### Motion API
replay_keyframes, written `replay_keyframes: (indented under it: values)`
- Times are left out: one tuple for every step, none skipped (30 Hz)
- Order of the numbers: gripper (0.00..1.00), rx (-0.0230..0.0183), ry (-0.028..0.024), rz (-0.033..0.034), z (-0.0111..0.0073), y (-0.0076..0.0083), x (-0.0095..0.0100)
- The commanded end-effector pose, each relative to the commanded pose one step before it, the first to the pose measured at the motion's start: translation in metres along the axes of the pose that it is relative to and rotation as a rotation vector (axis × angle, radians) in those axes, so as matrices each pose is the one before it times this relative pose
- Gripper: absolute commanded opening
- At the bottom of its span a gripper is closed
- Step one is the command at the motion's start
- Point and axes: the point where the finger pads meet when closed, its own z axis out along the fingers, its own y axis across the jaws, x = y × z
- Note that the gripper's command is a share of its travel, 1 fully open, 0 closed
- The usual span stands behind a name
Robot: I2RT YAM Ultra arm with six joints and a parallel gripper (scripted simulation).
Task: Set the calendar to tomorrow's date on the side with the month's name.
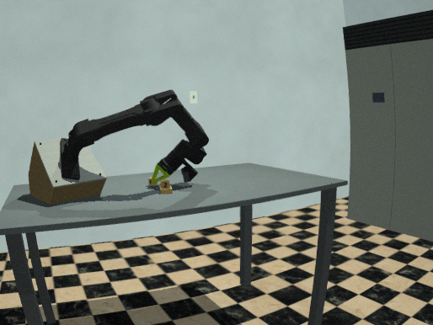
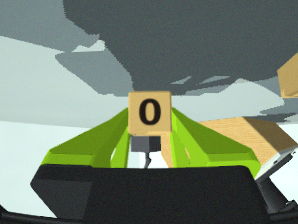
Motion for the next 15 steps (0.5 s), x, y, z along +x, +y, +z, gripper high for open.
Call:
replay_keyframes:
  values:
    - [0.26, -0.03757, -0.03970, -0.02208, -0.01742, 0.01031, 0.00068]
    - [0.26, 0.00000, 0.00000, 0.00000, 0.00000, 0.00000, 0.00000]
    - [0.26, 0.00000, 0.00000, 0.00000, 0.00000, 0.00000, 0.00000]
    - [0.26, 0.00000, 0.00000, 0.00000, 0.00000, 0.00000, 0.00000]
    - [0.26, 0.00000, 0.00000, 0.00000, 0.00000, 0.00000, 0.00000]
    - [0.26, 0.00000, 0.00000, 0.00000, 0.00000, 0.00000, 0.00000]
    - [0.26, 0.00001, 0.00001, -0.00001, 0.00001, 0.00000, 0.00000]
    - [0.26, 0.00008, 0.00004, -0.00006, 0.00009, 0.00002, -0.00002]
    - [0.26, 0.00019, 0.00010, -0.00008, 0.00022, 0.00006, -0.00006]
    - [0.26, 0.00034, 0.00018, -0.00006, 0.00040, 0.00011, -0.00010]
    - [0.26, 0.00066, 0.00040, -0.00011, 0.00059, 0.00012, -0.00012]
    - [0.26, 0.00115, 0.00081, -0.00021, 0.00080, 0.00010, -0.00009]
    - [0.26, 0.00160, 0.00125, -0.00030, 0.00100, 0.00007, -0.00006]
    - [0.26, 0.00192, 0.00159, -0.00037, 0.00118, 0.00008, -0.00004]
    - [0.26, 0.00214, 0.00181, -0.00042, 0.00134, 0.00010, -0.00005]
